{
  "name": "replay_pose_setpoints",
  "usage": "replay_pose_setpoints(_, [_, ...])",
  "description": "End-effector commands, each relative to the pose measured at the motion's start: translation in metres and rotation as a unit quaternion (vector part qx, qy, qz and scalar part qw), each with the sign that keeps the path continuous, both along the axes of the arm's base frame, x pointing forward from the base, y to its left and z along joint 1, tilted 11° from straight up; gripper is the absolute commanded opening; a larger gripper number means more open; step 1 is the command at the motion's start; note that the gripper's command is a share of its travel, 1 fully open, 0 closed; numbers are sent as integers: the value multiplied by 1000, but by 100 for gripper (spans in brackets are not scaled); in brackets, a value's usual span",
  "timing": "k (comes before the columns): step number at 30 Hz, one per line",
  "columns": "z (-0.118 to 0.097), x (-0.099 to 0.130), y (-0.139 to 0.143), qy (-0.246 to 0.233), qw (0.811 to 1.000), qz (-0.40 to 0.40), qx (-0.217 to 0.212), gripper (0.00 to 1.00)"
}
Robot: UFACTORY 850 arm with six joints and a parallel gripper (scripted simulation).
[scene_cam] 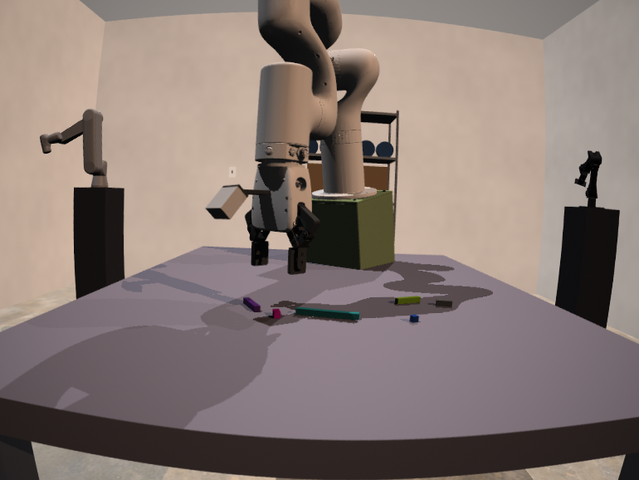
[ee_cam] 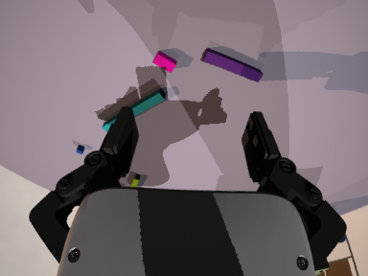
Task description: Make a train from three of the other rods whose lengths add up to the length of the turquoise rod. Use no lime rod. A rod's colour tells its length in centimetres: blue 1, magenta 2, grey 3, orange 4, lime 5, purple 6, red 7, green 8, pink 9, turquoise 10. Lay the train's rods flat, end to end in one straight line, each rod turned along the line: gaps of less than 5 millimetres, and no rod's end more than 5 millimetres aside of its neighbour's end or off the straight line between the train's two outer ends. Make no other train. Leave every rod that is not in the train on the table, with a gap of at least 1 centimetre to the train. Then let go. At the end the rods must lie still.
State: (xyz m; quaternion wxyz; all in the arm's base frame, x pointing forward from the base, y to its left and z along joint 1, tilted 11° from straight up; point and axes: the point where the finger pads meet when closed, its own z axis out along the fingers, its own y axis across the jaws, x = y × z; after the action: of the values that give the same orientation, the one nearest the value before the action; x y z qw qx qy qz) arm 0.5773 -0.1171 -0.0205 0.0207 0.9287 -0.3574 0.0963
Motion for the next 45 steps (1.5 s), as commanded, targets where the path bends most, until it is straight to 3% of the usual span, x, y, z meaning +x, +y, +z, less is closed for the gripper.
replay_pose_setpoints(1, [1, 1, 0, 3, 1000, 0, 2, 100])
replay_pose_setpoints(8, [1, 1, 1, 5, 1000, 11, 0, 100])
replay_pose_setpoints(20, [-2, 0, 24, 29, 971, 233, -36, 100])
replay_pose_setpoints(22, [-2, 0, 24, 29, 971, 233, -36, 100])
replay_pose_setpoints(23, [-2, 0, 29, 33, 958, 280, -44, 100])
replay_pose_setpoints(30, [-3, 0, 39, 43, 925, 373, -59, 100])
replay_pose_setpoints(45, [-3, 0, 39, 43, 924, 376, -60, 100])
